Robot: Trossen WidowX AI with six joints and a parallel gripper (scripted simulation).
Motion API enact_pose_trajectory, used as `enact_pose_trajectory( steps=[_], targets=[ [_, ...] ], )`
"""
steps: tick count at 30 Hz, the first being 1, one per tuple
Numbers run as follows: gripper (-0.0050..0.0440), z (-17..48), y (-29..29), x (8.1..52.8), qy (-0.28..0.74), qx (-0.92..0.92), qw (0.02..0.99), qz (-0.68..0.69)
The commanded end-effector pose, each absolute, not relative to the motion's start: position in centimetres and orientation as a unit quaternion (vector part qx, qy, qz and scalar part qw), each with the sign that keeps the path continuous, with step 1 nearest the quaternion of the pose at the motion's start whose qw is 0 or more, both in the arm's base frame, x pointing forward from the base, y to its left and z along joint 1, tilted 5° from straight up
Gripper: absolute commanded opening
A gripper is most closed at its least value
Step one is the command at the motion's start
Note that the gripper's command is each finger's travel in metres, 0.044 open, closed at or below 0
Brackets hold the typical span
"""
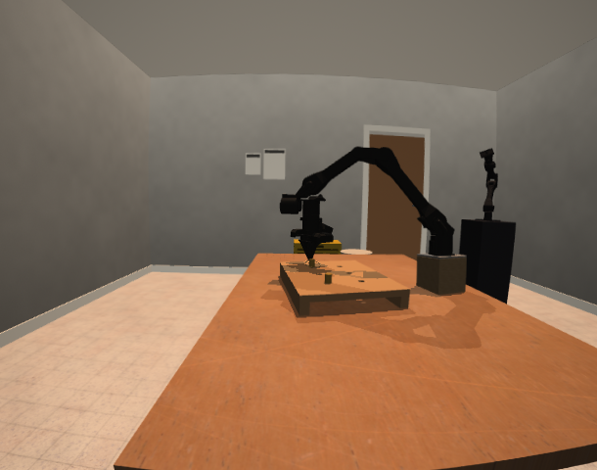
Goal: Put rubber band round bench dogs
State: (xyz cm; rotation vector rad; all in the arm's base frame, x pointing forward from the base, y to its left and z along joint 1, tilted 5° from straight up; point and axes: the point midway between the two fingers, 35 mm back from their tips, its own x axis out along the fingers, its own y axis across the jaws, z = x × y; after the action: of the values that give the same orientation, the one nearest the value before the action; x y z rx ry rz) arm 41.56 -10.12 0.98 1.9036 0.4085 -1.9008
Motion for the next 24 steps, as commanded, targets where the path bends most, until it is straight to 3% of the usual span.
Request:
enact_pose_trajectory(
  steps=[1,24],
  targets=[
    [-0.005,2.49,-10.2,41.76,0.178,0.683,0.254,-0.661],
    [-0.005,2.48,-10.16,41.33,0.403,0.547,0.482,-0.553]
  ],
)
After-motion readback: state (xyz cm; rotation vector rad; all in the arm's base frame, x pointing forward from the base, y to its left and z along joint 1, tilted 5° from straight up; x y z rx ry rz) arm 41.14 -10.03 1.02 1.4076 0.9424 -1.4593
